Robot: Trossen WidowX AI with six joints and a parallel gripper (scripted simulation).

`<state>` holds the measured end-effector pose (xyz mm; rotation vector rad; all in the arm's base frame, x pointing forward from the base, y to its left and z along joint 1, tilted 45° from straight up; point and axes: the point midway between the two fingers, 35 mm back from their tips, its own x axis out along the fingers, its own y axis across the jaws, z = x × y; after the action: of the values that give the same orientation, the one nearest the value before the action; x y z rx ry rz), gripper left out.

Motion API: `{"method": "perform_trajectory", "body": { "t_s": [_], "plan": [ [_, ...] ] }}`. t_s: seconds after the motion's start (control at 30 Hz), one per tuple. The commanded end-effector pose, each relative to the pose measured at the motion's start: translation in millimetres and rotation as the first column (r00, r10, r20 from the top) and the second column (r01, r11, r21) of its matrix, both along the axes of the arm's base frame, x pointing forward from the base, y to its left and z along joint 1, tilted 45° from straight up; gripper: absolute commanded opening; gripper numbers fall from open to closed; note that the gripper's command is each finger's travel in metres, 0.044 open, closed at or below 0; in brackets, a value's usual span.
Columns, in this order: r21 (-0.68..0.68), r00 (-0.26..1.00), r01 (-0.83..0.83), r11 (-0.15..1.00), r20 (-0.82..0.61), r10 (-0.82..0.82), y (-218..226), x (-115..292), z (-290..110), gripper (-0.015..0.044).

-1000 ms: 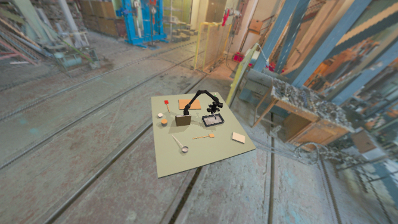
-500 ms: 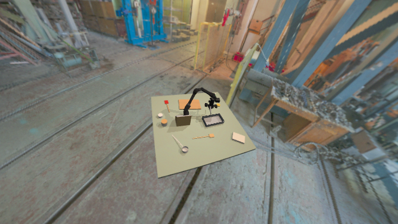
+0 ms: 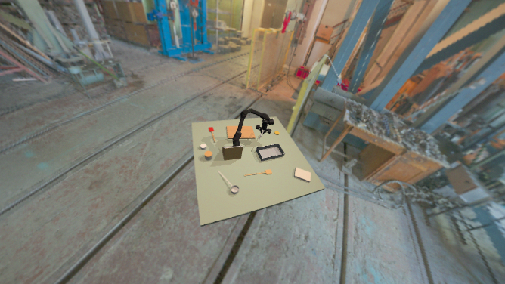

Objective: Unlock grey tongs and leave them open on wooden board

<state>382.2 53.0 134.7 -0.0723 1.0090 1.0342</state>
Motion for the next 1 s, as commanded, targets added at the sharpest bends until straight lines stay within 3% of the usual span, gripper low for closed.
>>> {"method": "perform_trajectory", "body": {
  "t_s": [0.0, 0.37, 0.97],
  "plan": [
    [0.019, 0.998, 0.059, 0.998, -0.036, -0.058, 12.4, -6.5, 19.4, -0.015],
    [0.025, 0.99, 0.109, 0.994, -0.089, -0.107, 29.4, -13.8, 32.5, -0.015],
    [-0.031, 0.914, 0.298, 0.954, -0.279, -0.294, 107.5, -58.6, 79.4, -0.015]
  ]
}}
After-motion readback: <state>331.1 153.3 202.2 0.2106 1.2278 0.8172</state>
